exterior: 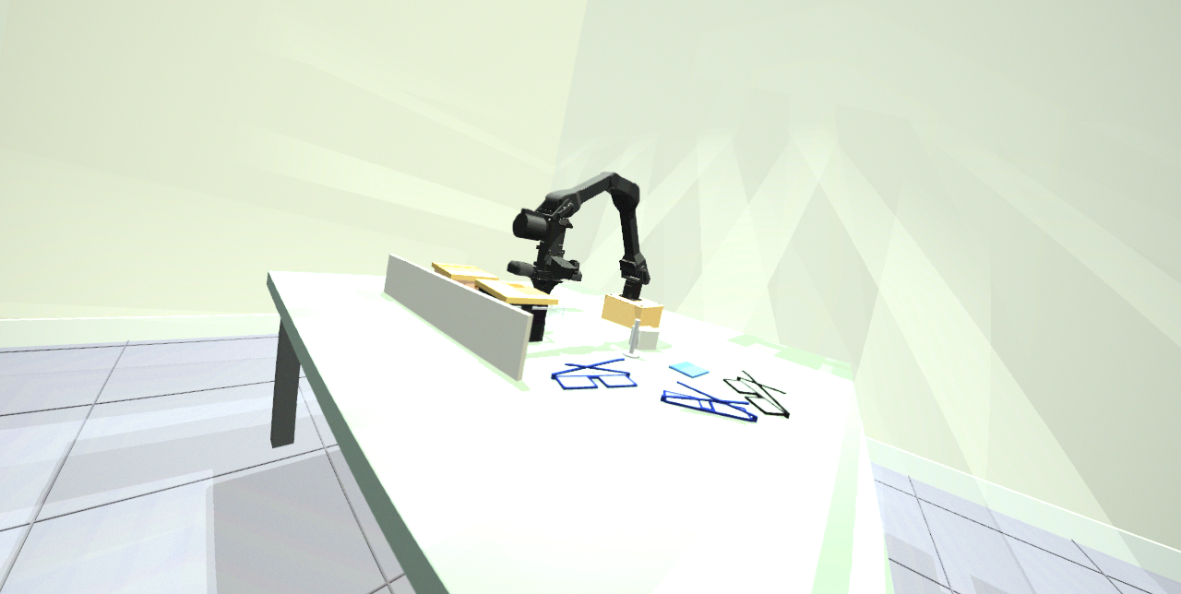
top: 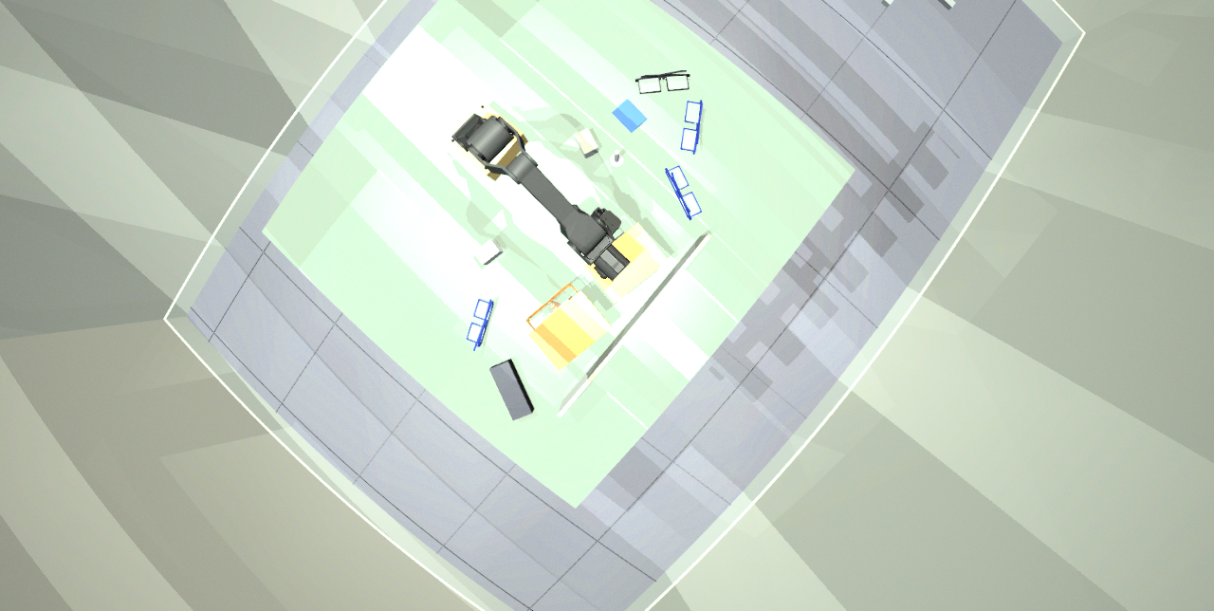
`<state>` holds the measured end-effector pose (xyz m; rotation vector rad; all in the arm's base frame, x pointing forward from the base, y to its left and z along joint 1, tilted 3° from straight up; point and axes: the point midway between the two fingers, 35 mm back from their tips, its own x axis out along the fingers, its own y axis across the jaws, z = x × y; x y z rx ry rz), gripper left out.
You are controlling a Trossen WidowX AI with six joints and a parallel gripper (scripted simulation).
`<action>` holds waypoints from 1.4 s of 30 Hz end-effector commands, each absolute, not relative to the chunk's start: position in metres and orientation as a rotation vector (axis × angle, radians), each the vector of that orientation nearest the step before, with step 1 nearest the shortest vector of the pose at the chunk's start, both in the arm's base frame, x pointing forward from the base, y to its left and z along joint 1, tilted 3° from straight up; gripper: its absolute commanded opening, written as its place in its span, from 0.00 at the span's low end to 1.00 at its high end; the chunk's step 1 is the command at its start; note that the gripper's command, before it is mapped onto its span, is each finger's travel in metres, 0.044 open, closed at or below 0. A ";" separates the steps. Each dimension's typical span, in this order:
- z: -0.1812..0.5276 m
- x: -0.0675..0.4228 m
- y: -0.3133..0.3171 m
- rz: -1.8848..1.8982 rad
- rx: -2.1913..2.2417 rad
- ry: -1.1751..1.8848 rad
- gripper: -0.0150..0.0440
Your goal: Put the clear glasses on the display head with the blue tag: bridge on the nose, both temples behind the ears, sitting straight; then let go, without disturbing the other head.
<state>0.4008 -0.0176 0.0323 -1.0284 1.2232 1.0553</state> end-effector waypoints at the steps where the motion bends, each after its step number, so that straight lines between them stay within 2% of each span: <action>1: 0.034 0.403 -0.018 1.054 -1.033 1.216 0.25; 29: 0.028 0.404 -0.017 1.054 -1.033 1.216 0.25; 33: 0.029 0.404 -0.018 1.051 -1.032 1.217 0.43; 42: 0.032 0.404 -0.018 1.051 -1.032 1.218 0.44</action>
